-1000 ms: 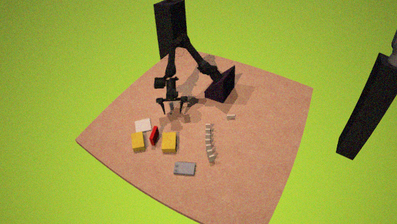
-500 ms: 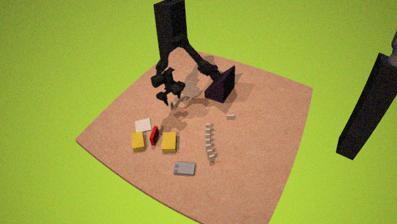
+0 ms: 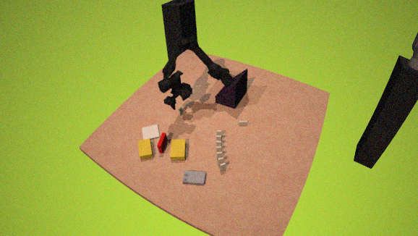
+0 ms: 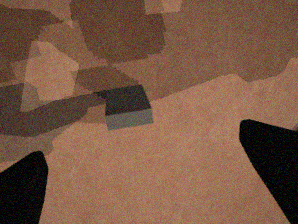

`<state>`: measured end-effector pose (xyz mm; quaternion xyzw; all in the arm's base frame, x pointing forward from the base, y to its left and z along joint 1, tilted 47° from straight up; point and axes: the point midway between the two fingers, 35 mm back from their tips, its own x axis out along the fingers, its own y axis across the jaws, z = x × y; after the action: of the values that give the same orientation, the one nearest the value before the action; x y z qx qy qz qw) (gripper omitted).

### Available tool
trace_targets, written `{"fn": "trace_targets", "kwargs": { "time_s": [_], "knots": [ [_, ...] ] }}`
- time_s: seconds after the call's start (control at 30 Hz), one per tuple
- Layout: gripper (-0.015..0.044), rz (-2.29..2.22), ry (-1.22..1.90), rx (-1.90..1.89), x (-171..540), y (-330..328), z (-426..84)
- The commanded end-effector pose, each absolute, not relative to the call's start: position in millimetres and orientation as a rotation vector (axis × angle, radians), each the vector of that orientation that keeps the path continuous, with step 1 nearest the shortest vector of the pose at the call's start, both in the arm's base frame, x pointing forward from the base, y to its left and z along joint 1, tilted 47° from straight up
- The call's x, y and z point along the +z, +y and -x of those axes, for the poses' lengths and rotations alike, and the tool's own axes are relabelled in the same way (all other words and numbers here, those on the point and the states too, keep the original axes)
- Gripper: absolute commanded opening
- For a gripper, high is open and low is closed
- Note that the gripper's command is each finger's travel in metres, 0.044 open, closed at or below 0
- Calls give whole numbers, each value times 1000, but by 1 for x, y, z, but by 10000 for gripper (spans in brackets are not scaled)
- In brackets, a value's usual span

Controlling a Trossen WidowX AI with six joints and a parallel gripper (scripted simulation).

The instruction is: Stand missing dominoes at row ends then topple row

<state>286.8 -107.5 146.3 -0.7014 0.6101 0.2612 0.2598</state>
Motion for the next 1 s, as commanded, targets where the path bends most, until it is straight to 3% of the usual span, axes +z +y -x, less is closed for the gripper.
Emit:
{"fn": "trace_targets", "kwargs": {
  "time_s": [0.0, 0.57, 0.97],
  "knots": [
    [440, 1898, 1663, 720, 127, -127, -287],
    [440, 1901, 1664, 717, 110, -147, -288],
    [125, 1901, 1664, 717, 110, -147, -288]
  ]
}}
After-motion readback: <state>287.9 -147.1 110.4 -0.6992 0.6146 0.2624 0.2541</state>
